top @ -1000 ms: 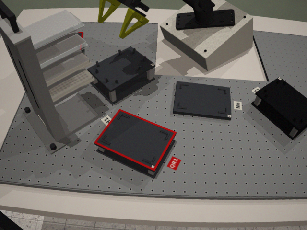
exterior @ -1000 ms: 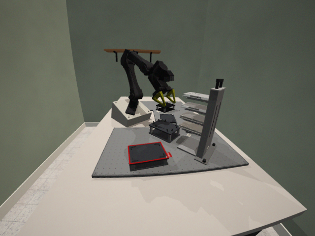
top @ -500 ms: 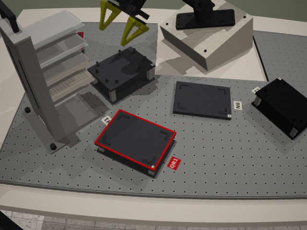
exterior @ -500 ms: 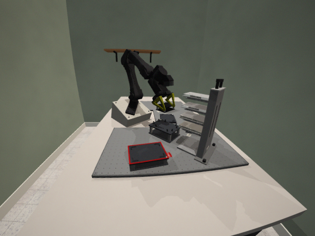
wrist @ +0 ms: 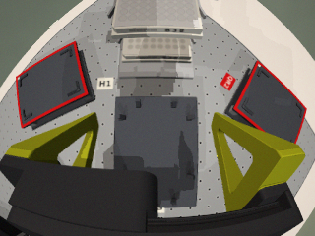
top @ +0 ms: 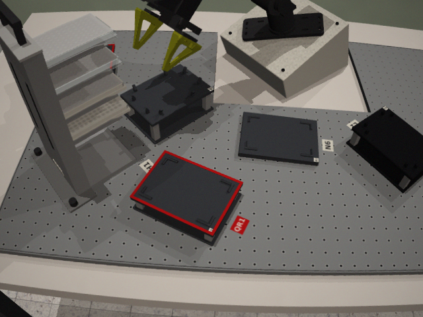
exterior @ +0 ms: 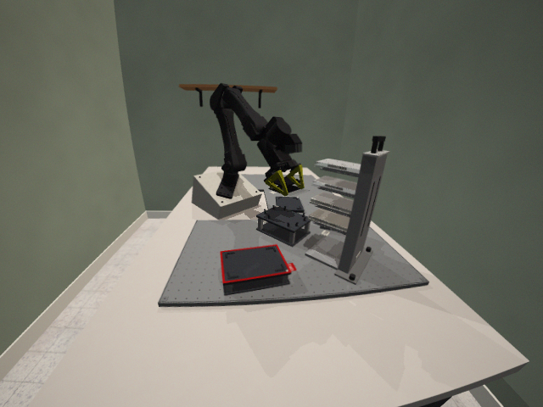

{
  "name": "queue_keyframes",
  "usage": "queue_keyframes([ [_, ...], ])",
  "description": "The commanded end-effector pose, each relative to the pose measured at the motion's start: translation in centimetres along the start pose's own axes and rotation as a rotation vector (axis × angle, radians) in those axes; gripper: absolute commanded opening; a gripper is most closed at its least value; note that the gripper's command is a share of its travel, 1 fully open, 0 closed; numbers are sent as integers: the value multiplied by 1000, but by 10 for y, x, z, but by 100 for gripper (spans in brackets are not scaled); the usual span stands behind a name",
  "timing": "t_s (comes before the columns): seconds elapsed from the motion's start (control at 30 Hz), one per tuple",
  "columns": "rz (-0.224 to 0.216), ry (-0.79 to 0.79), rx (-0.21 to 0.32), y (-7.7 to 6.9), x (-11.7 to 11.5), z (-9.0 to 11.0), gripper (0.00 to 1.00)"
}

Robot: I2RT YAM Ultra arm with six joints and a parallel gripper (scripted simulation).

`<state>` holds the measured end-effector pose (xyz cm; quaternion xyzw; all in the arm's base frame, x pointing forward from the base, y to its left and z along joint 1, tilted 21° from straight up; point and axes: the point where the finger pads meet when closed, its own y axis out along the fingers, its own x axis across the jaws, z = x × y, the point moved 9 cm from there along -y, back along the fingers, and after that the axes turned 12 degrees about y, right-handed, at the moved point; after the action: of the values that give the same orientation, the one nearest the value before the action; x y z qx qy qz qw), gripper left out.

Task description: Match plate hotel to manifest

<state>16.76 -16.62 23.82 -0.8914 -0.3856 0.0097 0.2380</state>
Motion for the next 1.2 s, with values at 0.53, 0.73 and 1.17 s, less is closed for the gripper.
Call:
queue_keyframes([
  [0.53,-3,-1,-42,13,3,-21,100],
  [0.73,-3,-1,-42,13,3,-21,100],
  [1.17,-3,-1,-42,13,3,-21,100],
])
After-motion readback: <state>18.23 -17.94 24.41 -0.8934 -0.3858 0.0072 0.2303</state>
